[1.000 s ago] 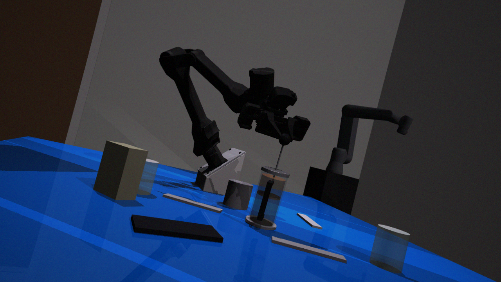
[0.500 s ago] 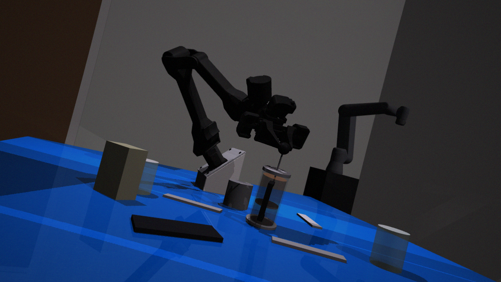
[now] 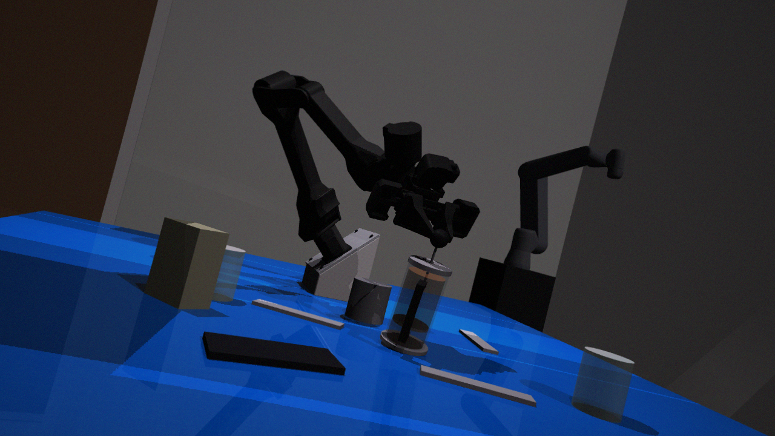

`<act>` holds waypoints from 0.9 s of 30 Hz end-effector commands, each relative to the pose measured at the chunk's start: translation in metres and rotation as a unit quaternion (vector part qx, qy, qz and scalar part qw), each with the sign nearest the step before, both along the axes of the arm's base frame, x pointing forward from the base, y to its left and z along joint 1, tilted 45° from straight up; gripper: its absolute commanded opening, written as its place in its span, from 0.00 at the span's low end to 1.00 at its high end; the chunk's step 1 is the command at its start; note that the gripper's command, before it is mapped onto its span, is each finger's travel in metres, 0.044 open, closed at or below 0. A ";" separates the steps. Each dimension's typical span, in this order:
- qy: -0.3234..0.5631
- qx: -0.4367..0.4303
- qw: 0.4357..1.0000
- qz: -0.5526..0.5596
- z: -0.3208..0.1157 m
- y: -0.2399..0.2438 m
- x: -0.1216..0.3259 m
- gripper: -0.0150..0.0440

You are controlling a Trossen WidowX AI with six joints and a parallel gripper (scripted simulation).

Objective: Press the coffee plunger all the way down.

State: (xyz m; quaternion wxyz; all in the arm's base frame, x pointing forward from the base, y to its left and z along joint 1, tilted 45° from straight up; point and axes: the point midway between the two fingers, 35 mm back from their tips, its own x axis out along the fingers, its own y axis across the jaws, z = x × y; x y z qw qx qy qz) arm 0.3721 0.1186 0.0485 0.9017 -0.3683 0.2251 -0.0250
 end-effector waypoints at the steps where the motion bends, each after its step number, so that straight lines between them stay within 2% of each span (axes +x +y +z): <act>1: 0.017 -0.018 1.000 -0.012 -0.011 -0.010 0.000 0.45; 27: 0.017 -0.018 1.000 -0.012 -0.011 -0.008 0.004 0.45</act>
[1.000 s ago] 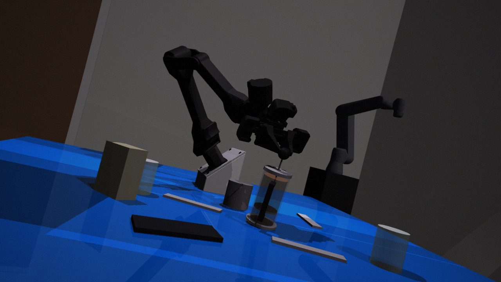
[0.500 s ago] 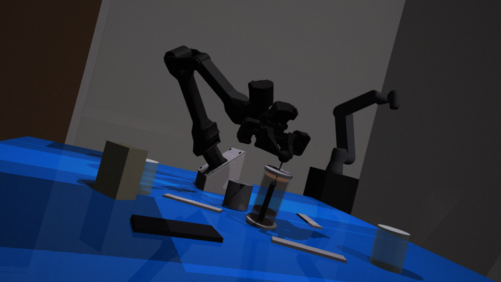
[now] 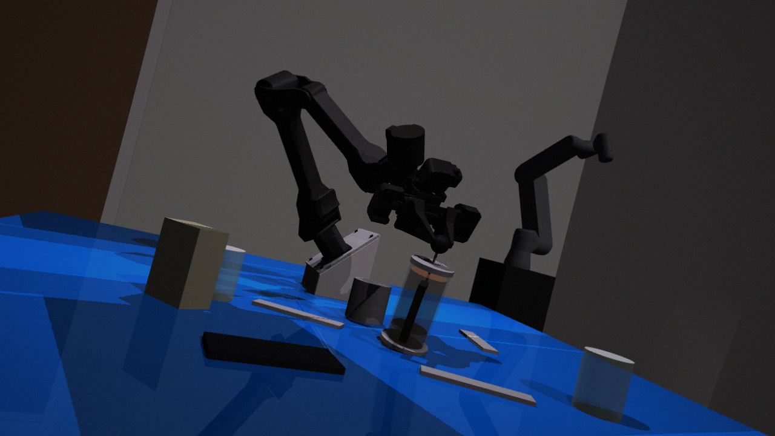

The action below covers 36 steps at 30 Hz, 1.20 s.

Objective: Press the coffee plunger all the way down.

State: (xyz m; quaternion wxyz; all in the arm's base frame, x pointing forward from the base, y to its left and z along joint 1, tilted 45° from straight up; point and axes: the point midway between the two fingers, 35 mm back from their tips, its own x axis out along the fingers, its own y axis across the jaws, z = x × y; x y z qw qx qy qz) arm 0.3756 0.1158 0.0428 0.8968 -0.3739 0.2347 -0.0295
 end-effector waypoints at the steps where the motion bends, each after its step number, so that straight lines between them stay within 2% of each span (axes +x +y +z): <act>1: 0.008 -0.010 1.000 -0.006 -0.005 -0.005 0.000 0.45; 34: 0.002 -0.003 1.000 -0.002 -0.002 0.000 0.003 0.45; 36: 0.002 -0.003 1.000 -0.002 -0.002 0.000 0.003 0.54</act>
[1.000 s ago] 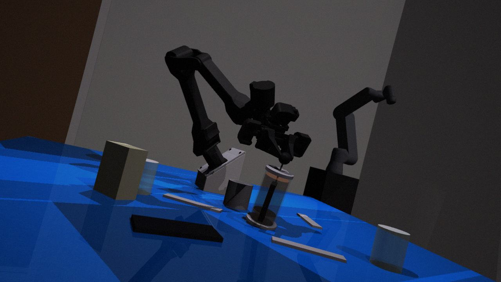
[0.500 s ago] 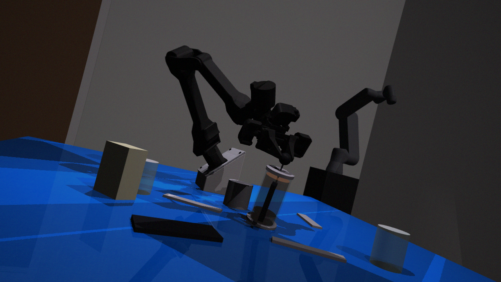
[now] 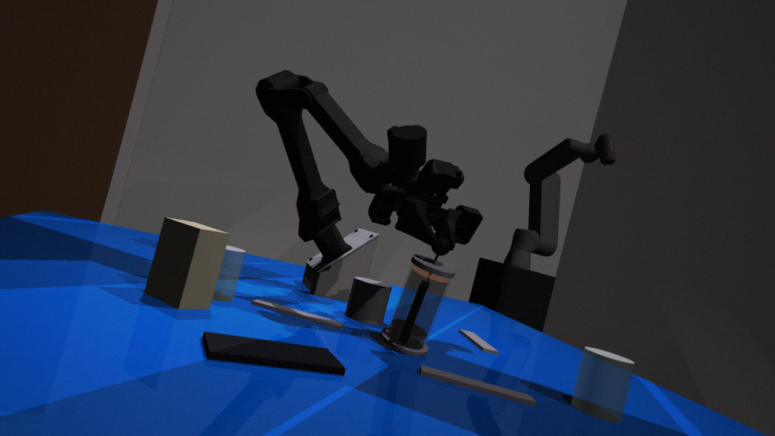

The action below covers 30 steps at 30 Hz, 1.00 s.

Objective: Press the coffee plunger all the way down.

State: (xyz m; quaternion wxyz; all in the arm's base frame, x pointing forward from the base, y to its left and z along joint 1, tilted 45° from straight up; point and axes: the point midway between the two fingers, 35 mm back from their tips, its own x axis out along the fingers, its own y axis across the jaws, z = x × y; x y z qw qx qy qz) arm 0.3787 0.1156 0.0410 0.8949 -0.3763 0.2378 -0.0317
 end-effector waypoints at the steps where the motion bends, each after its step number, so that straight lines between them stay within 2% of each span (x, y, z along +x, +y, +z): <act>1: 0.000 0.000 1.000 0.000 0.000 0.000 0.000 0.58; 10: 0.000 0.000 1.000 0.000 0.000 0.000 0.000 0.98; 11: 0.000 0.000 1.000 0.000 0.000 0.000 0.000 1.00; 16: 0.003 0.000 1.000 -0.001 0.009 0.010 -0.004 1.00; 22: 0.008 -0.005 1.000 -0.004 0.058 0.047 -0.033 1.00; 30: 0.007 -0.005 1.000 -0.004 0.058 0.047 -0.034 1.00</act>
